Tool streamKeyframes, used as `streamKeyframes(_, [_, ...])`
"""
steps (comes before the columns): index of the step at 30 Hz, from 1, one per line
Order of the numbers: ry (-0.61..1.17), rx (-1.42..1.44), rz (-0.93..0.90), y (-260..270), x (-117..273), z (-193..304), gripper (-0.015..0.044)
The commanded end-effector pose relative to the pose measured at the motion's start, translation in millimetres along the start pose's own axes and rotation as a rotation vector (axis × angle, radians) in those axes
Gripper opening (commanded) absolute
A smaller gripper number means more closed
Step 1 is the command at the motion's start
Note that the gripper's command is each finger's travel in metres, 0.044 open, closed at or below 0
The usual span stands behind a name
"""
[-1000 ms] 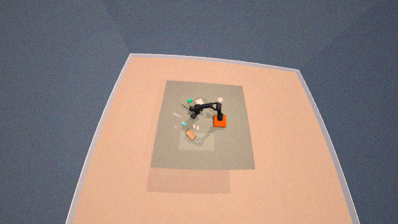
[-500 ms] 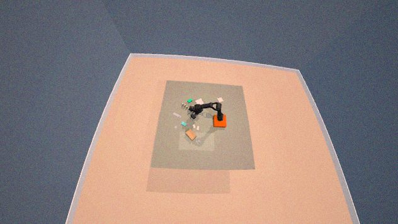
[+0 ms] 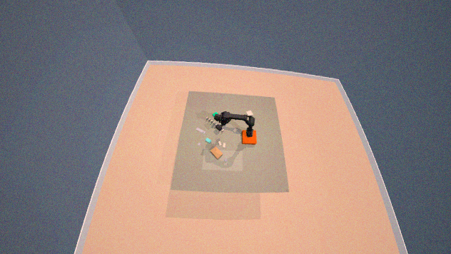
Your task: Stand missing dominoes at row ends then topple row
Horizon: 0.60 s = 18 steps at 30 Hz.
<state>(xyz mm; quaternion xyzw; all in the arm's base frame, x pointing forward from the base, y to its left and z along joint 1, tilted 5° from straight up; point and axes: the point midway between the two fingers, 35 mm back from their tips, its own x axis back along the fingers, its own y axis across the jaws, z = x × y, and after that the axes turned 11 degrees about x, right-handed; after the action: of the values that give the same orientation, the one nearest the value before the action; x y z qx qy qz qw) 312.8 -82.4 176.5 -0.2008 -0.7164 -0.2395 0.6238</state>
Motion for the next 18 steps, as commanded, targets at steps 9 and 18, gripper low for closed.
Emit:
streamKeyframes(9, [0.028,-0.324,0.006,94.7,-53.2,24.7,0.044])
streamKeyframes(18, [0.029,-0.465,0.004,134.4,-76.7,46.1,0.044])
